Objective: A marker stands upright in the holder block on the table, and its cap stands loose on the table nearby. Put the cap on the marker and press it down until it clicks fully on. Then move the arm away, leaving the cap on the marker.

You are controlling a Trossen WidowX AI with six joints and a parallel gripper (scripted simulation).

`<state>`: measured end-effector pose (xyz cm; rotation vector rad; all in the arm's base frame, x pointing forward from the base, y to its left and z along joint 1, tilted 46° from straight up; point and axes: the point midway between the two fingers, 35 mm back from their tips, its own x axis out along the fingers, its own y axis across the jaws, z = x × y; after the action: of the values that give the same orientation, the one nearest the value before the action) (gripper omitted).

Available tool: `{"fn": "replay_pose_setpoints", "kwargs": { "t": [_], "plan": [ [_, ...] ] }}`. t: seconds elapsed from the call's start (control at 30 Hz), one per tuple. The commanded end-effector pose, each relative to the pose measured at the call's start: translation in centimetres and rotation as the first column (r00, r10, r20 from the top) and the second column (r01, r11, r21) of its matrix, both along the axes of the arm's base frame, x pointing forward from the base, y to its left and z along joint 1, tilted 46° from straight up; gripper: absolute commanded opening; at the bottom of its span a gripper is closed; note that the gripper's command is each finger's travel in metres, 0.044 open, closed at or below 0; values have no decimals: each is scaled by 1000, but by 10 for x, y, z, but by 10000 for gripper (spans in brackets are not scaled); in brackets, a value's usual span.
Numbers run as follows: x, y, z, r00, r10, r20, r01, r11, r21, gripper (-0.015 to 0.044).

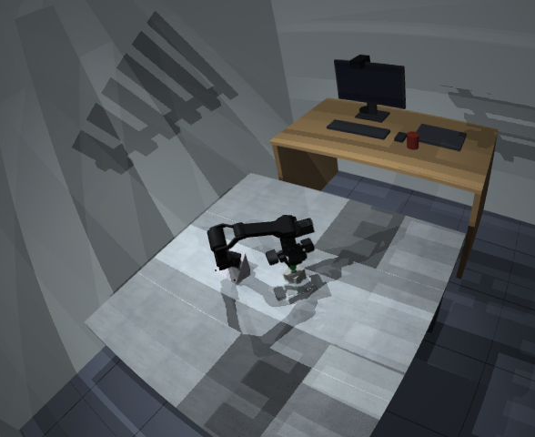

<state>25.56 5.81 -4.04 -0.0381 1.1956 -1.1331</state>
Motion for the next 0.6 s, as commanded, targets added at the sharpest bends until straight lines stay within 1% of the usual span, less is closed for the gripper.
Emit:
{"fn": "replay_pose_setpoints", "kwargs": {
  "t": [0.0, 0.5, 0.53, 0.57],
  "plan": [
    [0, 0, 0, 1000, 0, 0, 0, 1000, 0, 26],
    [0, 0, 0, 1000, 0, 0, 0, 1000, 0, 420],
    [0, 0, 0, 1000, 0, 0, 0, 1000, 0, 440],
    [0, 0, 0, 1000, 0, 0, 0, 1000, 0, 440]
  ]
}}
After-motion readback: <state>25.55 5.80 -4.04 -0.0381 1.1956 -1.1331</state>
